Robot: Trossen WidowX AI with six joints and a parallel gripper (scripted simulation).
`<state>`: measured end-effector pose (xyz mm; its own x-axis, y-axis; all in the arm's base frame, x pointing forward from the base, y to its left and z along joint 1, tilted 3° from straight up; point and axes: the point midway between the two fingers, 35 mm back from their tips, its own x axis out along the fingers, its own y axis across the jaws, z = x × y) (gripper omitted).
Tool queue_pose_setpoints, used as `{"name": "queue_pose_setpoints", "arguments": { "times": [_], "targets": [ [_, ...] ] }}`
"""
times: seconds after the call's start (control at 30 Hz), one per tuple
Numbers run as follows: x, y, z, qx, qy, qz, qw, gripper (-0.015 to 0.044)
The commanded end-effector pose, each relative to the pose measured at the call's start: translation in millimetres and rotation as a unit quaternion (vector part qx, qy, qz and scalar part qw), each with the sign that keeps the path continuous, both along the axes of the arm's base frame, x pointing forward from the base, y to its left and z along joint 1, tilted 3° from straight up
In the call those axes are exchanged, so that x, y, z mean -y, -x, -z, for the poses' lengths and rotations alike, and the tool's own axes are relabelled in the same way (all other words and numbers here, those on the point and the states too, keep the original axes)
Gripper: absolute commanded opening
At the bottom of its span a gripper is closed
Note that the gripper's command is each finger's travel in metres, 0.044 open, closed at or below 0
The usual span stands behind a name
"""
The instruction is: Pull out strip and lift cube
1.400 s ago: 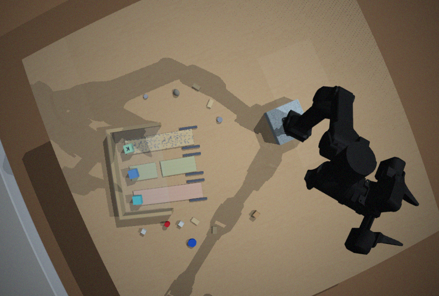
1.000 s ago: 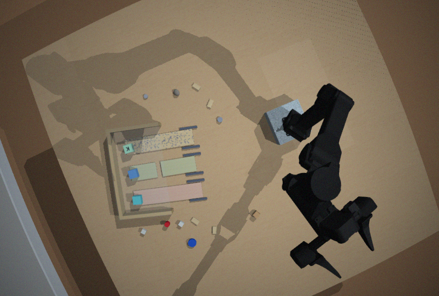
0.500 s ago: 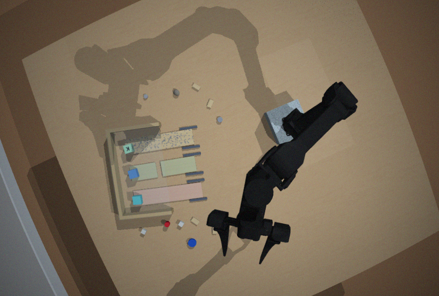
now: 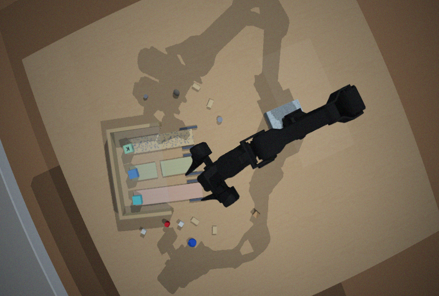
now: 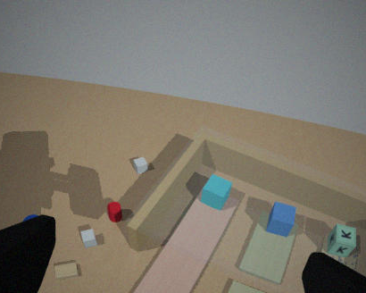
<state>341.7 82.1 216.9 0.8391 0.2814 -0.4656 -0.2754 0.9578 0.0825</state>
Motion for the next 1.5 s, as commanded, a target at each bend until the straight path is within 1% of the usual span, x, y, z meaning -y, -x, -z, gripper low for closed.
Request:
{"name": "queue_pose_setpoints", "arguments": {
  "times": [0.0, 0.03, 0.1, 0.77, 0.87, 0.93, 1.1, 1.27, 1.47],
  "targets": [
    [42.8, 11.5, 47.1, -0.036, 0.049, 0.08, 0.995, 0.04],
    [52.6, 15.6, 57.9, -0.046, 0.06, 0.099, 0.992, 0.04],
    [60.4, 19.2, 66.4, -0.054, 0.07, 0.113, 0.99, 0.04],
    [60.4, 19.2, 66.4, -0.054, 0.07, 0.113, 0.99, 0.04],
    [62.4, 15.3, 69.2, -0.071, 0.07, 0.115, 0.988, 0.0321],
    [66.3, 8.6, 74.7, -0.103, 0.071, 0.119, 0.985, 0.0269],
    [83.5, -13.2, 98.3, -0.219, 0.072, 0.136, 0.964, 0.0138],
    [109.3, -27.3, 125.2, -0.337, 0.088, 0.152, 0.925, 0.0006],
    [140.3, -33.6, 161.0, -0.473, 0.094, 0.16, 0.861, 0.0]
  ]
}}
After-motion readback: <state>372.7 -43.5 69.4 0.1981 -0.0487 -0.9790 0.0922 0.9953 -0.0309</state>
